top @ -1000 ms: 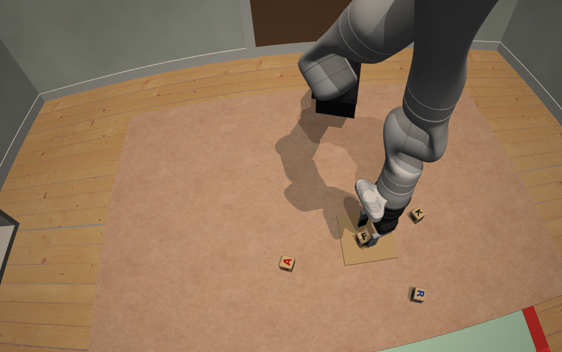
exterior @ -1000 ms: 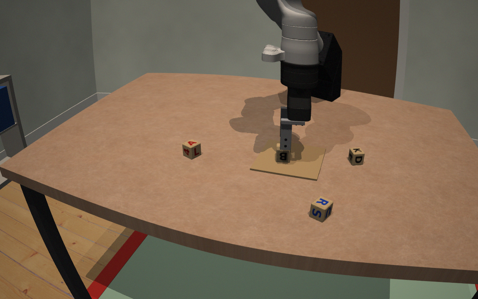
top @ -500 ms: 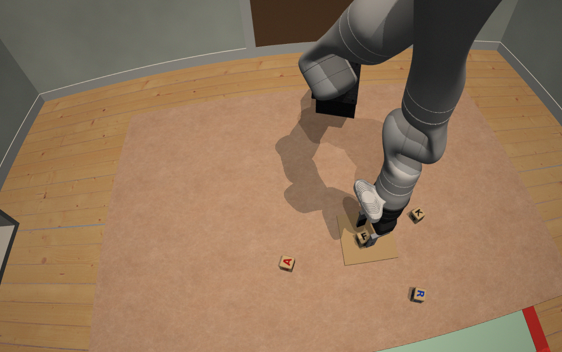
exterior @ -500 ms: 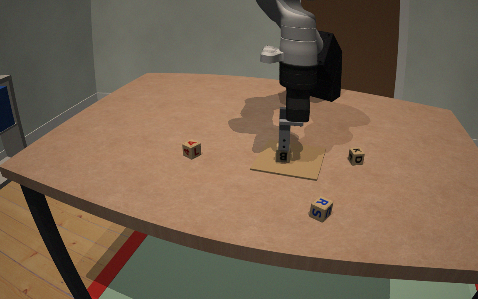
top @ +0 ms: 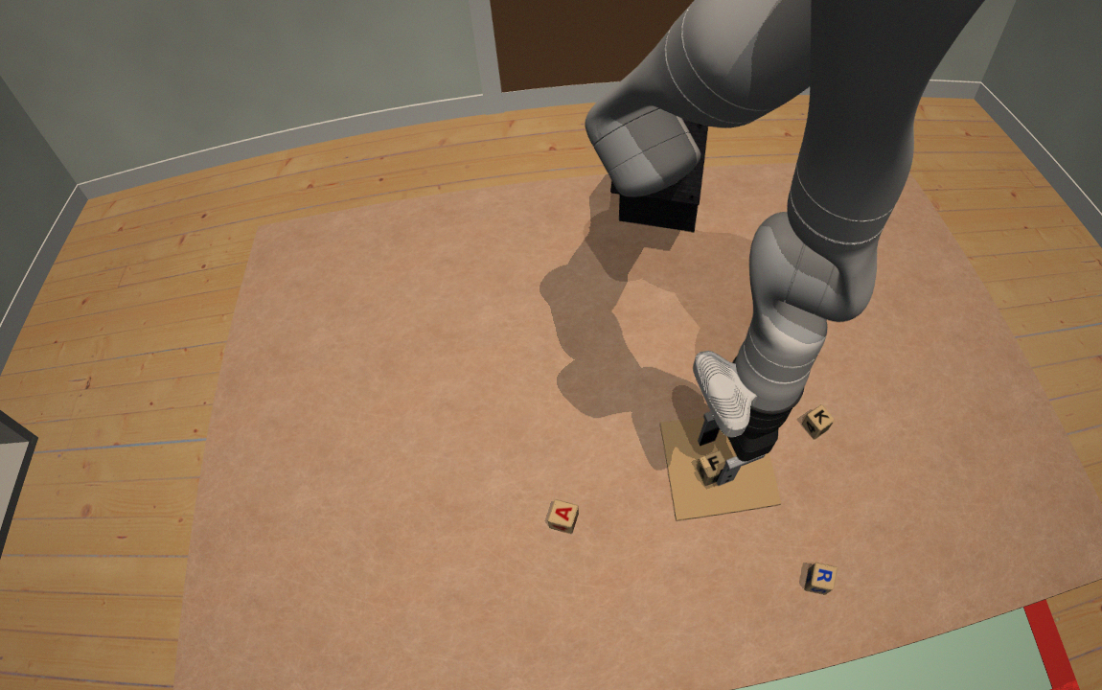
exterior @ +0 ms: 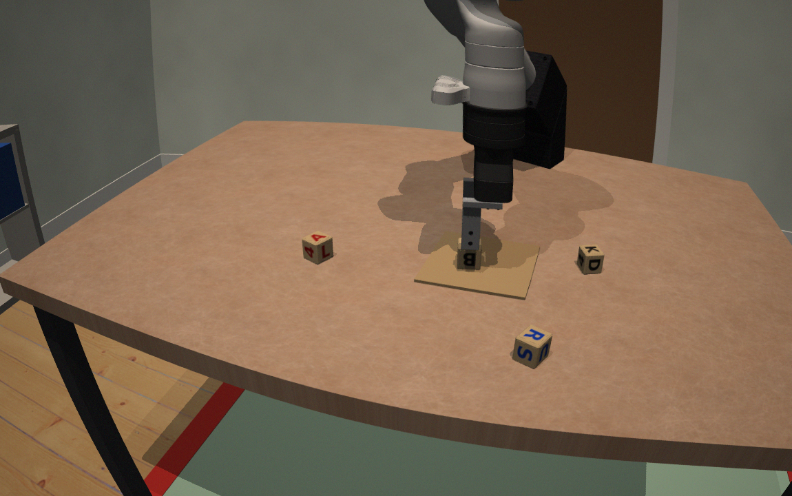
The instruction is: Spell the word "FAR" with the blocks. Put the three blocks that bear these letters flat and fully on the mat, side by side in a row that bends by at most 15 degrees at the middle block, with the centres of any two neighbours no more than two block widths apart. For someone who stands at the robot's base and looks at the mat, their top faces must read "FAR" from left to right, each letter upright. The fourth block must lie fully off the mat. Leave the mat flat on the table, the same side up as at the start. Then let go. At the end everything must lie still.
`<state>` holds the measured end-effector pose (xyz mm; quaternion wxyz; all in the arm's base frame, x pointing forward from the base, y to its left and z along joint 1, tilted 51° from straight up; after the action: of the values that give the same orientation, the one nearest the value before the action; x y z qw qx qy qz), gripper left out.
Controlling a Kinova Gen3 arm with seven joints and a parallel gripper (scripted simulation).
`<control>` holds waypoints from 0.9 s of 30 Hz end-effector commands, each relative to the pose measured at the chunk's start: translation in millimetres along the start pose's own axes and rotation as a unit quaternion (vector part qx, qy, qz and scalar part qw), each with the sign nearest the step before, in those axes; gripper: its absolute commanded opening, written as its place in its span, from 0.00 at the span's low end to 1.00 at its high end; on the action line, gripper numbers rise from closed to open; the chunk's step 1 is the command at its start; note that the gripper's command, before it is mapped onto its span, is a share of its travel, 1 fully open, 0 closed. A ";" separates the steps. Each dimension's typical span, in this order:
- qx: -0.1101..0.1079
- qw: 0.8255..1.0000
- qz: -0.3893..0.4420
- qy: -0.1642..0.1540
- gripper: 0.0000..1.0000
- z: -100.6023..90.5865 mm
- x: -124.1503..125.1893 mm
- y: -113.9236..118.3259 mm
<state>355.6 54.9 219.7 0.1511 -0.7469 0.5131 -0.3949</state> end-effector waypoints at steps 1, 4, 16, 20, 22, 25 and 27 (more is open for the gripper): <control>0.000 1.000 0.000 0.000 1.00 -0.1 -0.1 -0.1; 0.000 1.000 0.000 0.000 1.00 -0.1 -0.1 -0.1; 0.000 1.000 0.000 0.000 1.00 -0.1 -0.1 -0.1; 0.000 1.000 0.000 0.000 1.00 0.9 0.0 -0.1; 0.000 1.000 0.000 0.000 1.00 2.1 0.1 -0.2; 0.000 1.000 0.000 0.000 1.00 3.8 0.2 -0.3; 0.000 1.000 0.000 0.000 1.00 4.8 0.2 -0.5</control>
<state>358.6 57.2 217.9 0.1519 -0.7493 0.5089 -0.3955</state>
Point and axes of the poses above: the point where the finger pads meet when closed, its own z axis out along the fingers, its own y axis across the jaws, x = y × z, the point moved 1 cm from there along -z, back along the fingers, and after that the axes turned 3 degrees about -z, right-handed, at the moved point
